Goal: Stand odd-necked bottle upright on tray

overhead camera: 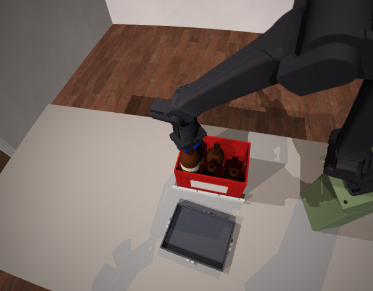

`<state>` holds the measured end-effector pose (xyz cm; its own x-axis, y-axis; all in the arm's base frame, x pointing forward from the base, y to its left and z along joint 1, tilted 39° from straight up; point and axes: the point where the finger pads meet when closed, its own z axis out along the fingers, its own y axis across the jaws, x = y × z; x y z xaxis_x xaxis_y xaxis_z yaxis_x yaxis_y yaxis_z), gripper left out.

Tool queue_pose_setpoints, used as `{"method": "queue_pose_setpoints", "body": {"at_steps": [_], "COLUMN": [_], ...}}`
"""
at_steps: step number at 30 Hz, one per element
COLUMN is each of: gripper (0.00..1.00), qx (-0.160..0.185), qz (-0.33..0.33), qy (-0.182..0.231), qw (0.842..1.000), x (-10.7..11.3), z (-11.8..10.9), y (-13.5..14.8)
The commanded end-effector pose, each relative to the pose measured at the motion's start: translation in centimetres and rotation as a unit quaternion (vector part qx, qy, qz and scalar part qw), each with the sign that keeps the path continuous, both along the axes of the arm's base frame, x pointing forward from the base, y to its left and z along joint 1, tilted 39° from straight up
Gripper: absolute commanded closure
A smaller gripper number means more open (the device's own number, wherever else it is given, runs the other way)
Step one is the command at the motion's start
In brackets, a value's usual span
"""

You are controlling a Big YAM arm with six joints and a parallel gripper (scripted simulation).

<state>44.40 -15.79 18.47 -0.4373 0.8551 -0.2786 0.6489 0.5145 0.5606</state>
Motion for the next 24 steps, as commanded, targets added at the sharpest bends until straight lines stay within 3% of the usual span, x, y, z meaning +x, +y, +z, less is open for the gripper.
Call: {"method": "queue_pose_setpoints", "body": {"at_steps": [1, 12, 24], "gripper": [1.0, 1.0, 1.0], "qx": [-0.015, -0.013, -0.016], "qz": [-0.001, 0.002, -0.002], "qy": [-0.025, -0.021, -0.026], "qw": [1.0, 1.0, 1.0], "x": [0.5, 0.3, -0.7], "z": [3.1, 3.2, 4.9], "y": [-1.1, -0.9, -1.3]}}
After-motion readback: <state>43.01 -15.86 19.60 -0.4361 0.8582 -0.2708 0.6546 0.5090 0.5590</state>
